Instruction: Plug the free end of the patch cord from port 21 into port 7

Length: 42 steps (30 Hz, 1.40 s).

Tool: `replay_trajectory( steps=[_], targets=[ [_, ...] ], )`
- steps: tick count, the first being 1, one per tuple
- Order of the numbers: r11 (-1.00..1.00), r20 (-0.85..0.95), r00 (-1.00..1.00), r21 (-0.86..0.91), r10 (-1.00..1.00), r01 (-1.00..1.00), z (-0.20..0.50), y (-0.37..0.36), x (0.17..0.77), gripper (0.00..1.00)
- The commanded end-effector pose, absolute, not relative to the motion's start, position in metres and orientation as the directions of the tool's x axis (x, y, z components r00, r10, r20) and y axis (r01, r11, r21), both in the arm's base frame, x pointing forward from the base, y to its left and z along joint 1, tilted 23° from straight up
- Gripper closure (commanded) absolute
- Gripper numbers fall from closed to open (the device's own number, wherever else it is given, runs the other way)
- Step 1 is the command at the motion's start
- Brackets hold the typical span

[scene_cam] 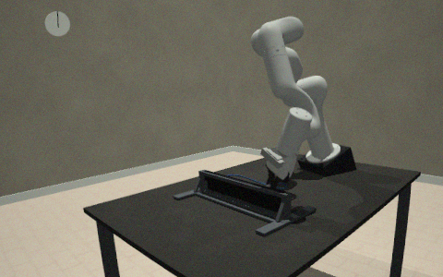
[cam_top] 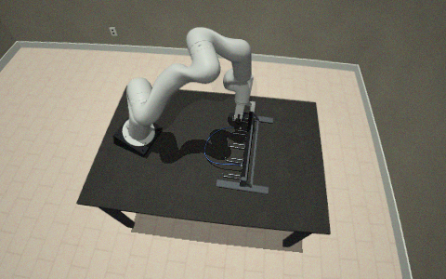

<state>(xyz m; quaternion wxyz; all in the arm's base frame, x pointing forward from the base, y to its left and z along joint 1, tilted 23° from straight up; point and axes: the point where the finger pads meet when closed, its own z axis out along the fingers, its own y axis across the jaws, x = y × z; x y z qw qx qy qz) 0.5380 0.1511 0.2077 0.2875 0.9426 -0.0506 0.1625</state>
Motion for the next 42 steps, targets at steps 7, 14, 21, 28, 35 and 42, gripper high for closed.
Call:
replay_trajectory(
  steps=[7,14,21,28,35,42],
  targets=[
    [-0.83,0.337,0.942,0.525,-0.002,-0.189,0.206,0.151,0.544,1.0],
    [-0.83,0.337,0.942,0.525,-0.002,-0.189,0.206,0.151,0.544,1.0],
    [-0.83,0.337,0.942,0.525,-0.002,-0.189,0.206,0.151,0.544,1.0],
    [-0.83,0.339,0.941,0.525,-0.001,-0.189,0.207,0.151,0.547,1.0],
    [-0.83,0.34,0.94,0.525,0.0,-0.189,0.211,0.152,0.555,1.0],
    [-0.83,0.34,0.94,0.525,0.0,-0.189,0.213,0.152,0.562,1.0]
  ],
)
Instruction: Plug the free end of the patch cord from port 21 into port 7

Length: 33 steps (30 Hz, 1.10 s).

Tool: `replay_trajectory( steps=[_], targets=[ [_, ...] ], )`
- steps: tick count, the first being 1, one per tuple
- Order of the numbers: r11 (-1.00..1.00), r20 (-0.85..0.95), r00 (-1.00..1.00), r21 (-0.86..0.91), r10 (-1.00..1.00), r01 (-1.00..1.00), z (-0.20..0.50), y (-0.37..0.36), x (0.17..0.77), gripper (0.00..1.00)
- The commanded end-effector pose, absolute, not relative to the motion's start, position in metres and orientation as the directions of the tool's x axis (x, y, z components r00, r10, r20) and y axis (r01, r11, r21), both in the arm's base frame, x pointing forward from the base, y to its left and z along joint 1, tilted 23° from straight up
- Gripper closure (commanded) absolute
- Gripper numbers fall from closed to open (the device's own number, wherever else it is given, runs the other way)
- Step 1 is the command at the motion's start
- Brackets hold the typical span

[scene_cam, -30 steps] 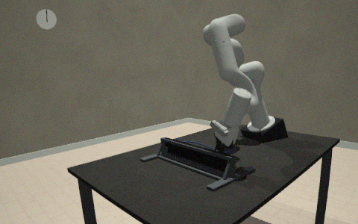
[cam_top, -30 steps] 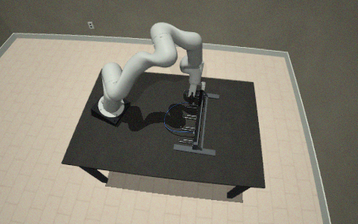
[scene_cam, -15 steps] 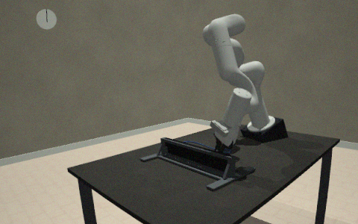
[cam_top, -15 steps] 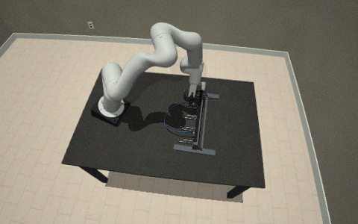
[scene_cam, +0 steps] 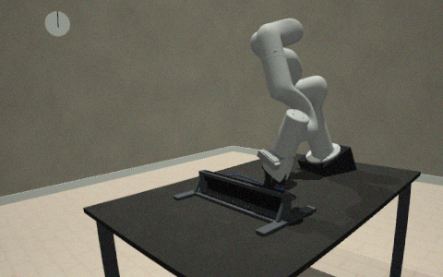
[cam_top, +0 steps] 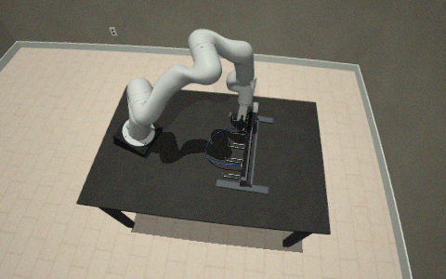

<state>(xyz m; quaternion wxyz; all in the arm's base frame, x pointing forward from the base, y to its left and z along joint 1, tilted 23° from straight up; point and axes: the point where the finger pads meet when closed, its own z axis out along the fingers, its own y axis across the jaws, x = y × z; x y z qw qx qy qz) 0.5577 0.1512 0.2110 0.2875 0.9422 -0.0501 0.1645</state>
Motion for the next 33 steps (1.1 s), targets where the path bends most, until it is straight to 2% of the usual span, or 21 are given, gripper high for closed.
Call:
replay_trajectory(
  steps=[1,33],
  targets=[
    [-0.83,0.34,0.94,0.525,0.0,-0.189,0.2139,0.1517,0.5634,1.0],
    [-0.83,0.34,0.94,0.525,0.0,-0.189,0.2164,0.1519,0.5694,1.0]
  ],
)
